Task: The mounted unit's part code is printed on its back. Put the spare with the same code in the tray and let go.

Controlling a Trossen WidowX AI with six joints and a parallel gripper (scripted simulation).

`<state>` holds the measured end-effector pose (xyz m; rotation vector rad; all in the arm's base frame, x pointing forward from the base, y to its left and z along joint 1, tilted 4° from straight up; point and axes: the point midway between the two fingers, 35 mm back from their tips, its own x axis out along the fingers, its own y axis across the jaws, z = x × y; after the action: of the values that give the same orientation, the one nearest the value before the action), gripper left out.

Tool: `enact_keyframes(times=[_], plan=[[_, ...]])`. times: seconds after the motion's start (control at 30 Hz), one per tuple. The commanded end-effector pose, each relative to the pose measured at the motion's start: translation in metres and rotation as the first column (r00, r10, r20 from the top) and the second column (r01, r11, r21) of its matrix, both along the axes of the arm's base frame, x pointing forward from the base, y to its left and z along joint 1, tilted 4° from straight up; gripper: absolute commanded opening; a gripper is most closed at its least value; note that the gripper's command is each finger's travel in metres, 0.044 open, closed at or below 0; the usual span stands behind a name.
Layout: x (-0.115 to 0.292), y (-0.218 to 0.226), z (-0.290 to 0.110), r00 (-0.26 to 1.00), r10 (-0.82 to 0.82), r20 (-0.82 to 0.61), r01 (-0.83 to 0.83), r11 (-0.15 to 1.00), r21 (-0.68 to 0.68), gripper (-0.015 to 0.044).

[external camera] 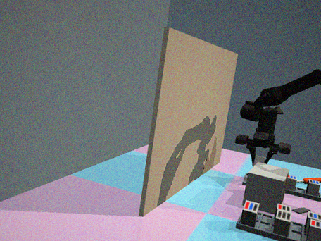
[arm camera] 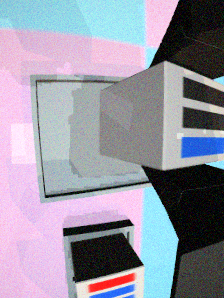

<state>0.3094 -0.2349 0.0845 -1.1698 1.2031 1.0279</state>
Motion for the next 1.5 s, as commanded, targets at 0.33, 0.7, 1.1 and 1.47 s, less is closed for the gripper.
enact_keyframes(times=[0.33, 0.7, 1.1, 1.47], plan=[[-0.001, 0.002, -0.013, 1.0, -0.004, -0.005, 0.004, 1.0, 0.007, 0.0], [-0.002, 0.003, -0.021, 1.0, -0.004, -0.005, 0.004, 1.0, 0.007, 0.0], [-0.002, 0.004, -0.03, 1.0, -0.004, -0.005, 0.004, 1.0, 0.007, 0.0], [-0.002, 0.004, -0.031, 1.0, 0.0, -0.001, 0.0, 1.0, 0.001, 0.0053]])
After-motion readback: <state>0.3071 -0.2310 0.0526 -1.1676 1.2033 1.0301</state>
